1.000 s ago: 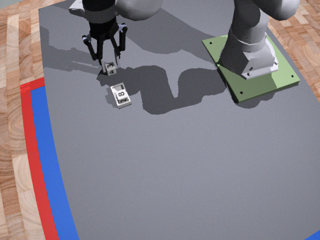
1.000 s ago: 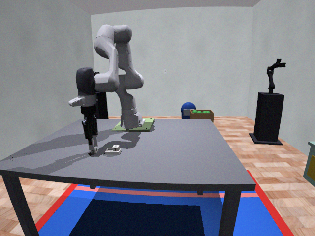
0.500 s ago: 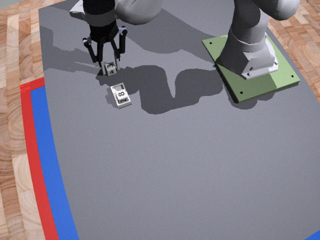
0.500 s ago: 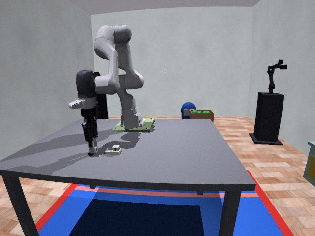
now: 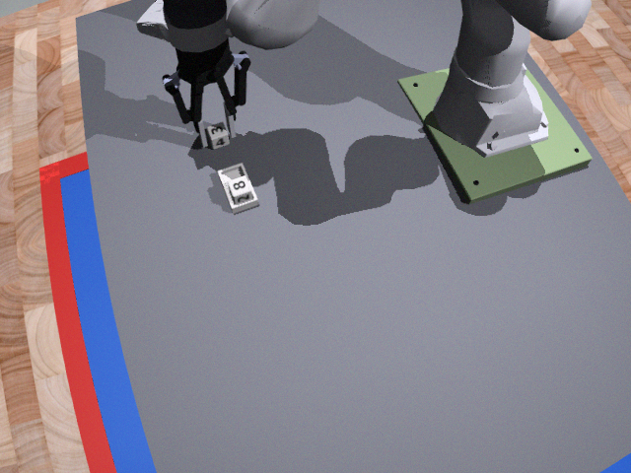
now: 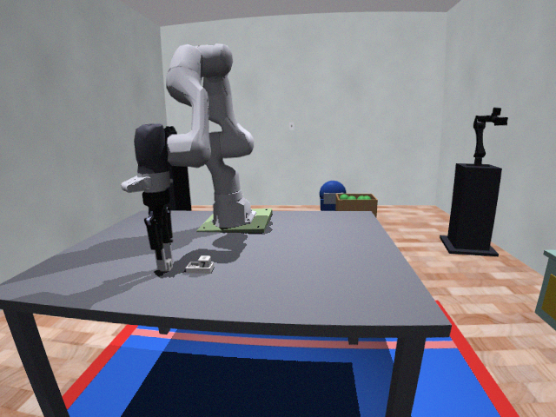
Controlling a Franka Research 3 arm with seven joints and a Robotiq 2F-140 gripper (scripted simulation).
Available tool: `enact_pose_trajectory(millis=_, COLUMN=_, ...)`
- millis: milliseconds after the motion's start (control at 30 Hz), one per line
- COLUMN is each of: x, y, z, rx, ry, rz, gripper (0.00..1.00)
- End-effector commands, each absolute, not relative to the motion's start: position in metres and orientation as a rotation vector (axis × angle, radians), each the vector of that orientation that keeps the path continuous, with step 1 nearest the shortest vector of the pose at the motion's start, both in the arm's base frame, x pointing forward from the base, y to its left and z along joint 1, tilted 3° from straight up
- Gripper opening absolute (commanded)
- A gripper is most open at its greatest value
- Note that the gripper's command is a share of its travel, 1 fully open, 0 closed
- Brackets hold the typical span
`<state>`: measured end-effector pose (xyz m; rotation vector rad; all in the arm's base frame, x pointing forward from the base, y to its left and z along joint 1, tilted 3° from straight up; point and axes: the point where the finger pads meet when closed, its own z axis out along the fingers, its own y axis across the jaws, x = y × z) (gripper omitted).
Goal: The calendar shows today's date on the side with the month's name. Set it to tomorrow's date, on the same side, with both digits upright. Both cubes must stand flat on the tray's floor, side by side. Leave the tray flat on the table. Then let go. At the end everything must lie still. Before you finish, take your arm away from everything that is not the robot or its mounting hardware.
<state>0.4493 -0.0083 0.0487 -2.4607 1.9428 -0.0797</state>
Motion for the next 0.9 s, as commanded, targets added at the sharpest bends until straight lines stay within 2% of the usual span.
enact_pose_trajectory(millis=0, x=0.4488, y=-0.0088, z=0.0474, rx=-2.464, ry=1.938, rz=-0.079, gripper=0.28)
enact_pose_trajectory(millis=533, x=0.4488, y=-0.0088, z=0.0474, rx=-2.464, ry=1.938, rz=-0.079, gripper=0.28)
enact_pose_trajectory(millis=567, x=0.4488, y=-0.0088, z=0.0474, rx=-2.464, ry=1.938, rz=-0.079, gripper=0.16)
enact_pose_trajectory(millis=867, x=0.4488, y=-0.0088, z=0.0474, rx=-2.464, ry=1.938, rz=-0.079, gripper=0.16)
